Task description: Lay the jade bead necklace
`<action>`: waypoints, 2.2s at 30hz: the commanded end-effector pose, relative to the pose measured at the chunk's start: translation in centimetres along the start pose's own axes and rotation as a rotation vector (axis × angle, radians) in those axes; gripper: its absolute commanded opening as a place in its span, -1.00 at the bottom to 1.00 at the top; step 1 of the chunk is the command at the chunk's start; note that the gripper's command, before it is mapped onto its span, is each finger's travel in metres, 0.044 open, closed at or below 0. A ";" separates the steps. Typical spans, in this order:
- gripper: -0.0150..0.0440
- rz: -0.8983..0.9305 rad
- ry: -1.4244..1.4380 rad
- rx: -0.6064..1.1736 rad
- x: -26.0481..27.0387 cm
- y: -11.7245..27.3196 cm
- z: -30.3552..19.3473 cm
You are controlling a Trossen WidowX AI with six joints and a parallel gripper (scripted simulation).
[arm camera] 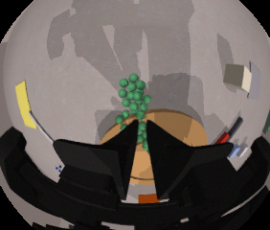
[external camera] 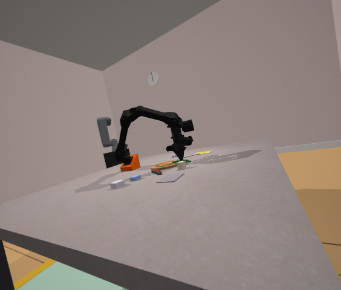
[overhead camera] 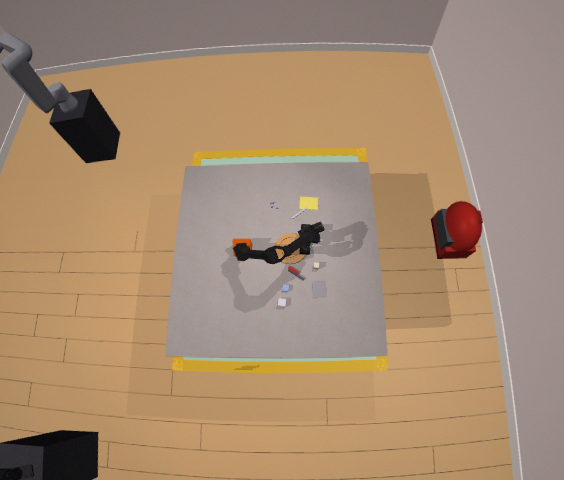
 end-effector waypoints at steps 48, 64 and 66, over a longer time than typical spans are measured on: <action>-0.49 0.002 0.003 -0.009 0.4 -0.1 -6.3; -0.49 0.002 0.003 -0.009 0.4 -0.2 -6.3; -0.49 0.002 0.003 -0.009 0.4 -0.2 -6.3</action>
Point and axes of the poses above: the point midway between the two fingers, 35 mm back from their tips, its own y axis back along the fingers, its own x axis across the jaws, z = x × y, the point moved 1 cm from there along y, back along the fingers, and after that the axes turned 3 degrees about y, right-handed, at the moved point
